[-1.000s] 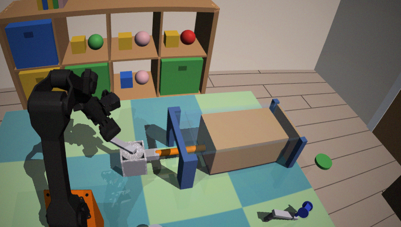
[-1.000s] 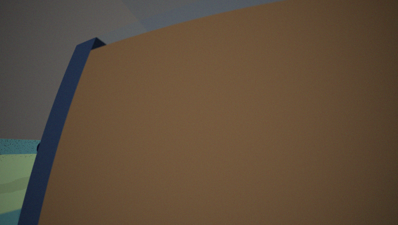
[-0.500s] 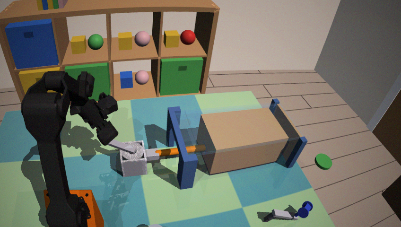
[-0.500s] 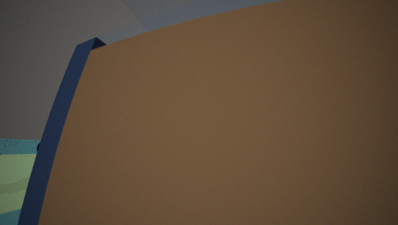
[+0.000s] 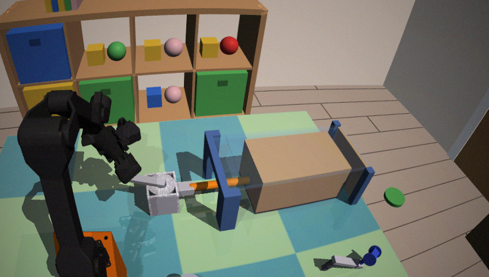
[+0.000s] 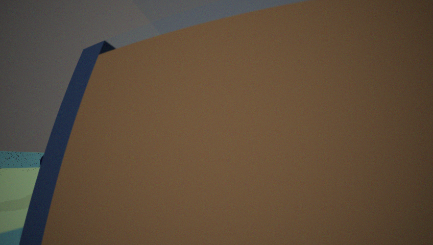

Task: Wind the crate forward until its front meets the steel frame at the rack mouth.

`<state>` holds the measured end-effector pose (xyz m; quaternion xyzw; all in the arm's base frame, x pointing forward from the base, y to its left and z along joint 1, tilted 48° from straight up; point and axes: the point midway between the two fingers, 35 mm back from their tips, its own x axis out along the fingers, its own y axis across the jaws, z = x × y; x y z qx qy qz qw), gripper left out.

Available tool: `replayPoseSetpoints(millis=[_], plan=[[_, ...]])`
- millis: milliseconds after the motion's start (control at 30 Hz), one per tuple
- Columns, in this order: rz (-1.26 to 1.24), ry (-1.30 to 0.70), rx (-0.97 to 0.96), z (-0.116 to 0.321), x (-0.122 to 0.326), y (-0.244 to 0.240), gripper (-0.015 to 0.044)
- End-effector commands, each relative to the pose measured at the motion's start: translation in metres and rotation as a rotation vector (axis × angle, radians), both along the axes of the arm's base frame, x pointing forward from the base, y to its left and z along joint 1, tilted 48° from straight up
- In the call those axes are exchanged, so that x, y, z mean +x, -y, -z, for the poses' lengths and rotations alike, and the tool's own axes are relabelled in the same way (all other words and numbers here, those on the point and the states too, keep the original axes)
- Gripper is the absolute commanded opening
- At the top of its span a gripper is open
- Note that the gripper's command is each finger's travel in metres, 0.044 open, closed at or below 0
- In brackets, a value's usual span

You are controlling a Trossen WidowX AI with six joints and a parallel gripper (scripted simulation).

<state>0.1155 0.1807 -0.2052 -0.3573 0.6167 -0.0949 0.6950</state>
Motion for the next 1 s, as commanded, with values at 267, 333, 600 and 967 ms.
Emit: replayPoseSetpoints(millis=[267, 333, 600, 967], plan=[[0.002, -0.015, -0.022, -0.014, -0.009, 0.016, 0.0], [0.002, -0.015, -0.022, -0.016, -0.009, 0.018, 0.0], [0.002, -0.015, -0.022, -0.023, -0.01, 0.025, 0.0], [0.002, -0.015, -0.023, -0.032, -0.01, 0.035, 0.0]])
